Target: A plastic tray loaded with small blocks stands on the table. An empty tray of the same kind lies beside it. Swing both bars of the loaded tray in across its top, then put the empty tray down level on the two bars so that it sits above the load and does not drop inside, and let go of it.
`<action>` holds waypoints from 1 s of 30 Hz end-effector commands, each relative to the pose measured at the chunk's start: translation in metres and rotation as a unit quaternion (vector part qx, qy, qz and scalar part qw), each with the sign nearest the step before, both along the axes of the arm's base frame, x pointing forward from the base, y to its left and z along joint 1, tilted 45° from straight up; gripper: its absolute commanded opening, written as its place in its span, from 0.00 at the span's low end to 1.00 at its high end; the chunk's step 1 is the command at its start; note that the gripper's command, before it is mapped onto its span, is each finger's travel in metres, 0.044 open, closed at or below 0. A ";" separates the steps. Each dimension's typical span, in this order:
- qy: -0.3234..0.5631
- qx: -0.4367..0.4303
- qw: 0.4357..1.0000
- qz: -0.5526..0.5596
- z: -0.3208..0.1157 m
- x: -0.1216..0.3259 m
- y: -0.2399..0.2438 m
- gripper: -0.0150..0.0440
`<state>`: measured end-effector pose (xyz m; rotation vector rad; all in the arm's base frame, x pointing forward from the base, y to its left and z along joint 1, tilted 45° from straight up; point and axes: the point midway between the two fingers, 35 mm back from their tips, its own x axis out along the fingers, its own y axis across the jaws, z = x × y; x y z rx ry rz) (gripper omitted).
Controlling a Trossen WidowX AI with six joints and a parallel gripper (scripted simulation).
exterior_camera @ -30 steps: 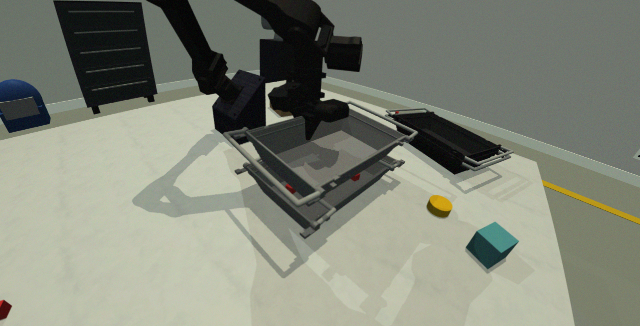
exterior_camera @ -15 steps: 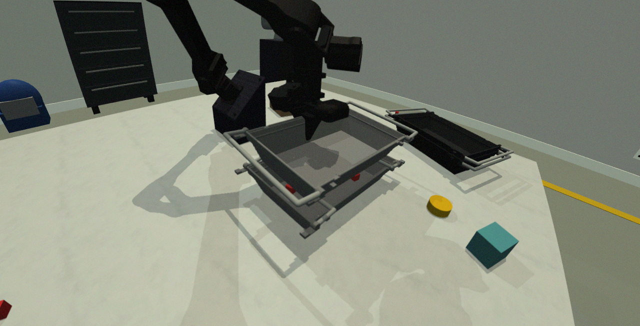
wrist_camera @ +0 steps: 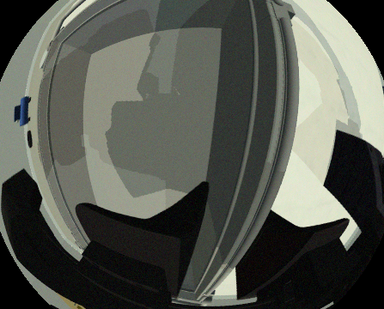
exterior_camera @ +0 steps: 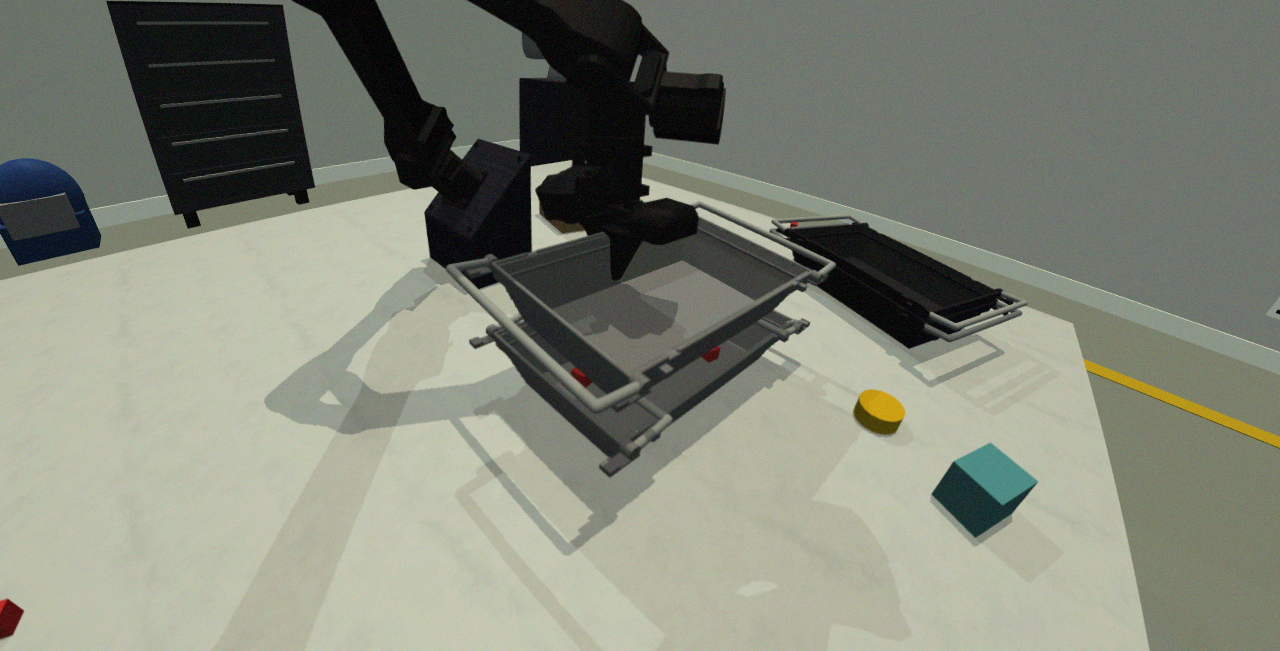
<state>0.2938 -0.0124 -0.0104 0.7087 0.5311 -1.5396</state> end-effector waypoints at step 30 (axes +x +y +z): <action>0.013 0.001 1.000 -0.010 -0.003 -0.005 -0.007 0.55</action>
